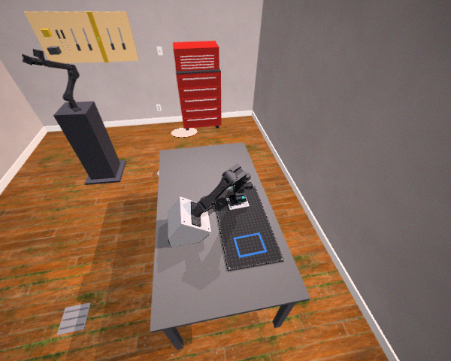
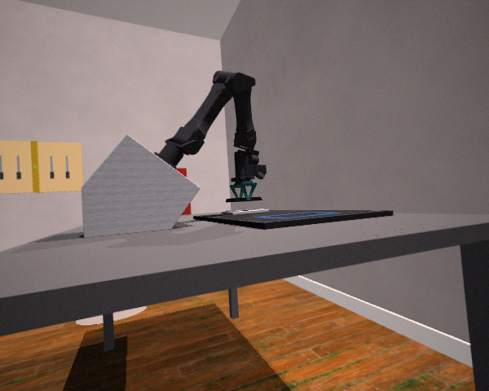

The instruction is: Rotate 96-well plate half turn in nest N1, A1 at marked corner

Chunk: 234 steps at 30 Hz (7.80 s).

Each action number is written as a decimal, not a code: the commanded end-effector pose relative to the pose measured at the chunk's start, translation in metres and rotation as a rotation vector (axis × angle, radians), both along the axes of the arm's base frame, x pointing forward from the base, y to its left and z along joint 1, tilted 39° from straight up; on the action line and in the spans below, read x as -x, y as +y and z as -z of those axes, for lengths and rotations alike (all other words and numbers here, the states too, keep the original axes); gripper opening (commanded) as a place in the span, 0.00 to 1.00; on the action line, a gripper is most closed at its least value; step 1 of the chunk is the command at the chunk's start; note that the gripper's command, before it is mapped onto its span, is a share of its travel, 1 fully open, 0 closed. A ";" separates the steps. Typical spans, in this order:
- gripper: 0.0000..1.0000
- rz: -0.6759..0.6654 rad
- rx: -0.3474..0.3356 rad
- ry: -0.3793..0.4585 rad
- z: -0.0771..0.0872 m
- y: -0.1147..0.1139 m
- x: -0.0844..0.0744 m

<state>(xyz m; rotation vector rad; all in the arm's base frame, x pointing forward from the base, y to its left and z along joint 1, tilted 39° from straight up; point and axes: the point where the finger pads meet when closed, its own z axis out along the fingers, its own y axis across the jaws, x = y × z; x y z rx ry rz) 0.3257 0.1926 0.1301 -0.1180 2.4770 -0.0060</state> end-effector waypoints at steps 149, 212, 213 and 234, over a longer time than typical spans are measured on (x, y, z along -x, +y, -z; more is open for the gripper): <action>0.00 -0.389 0.304 -0.033 -0.033 -0.162 0.014; 0.00 -0.388 0.310 -0.030 -0.028 -0.346 0.003; 0.00 -0.388 0.310 -0.030 -0.028 -0.350 0.002; 0.00 -0.413 0.332 -0.030 -0.028 -0.381 0.001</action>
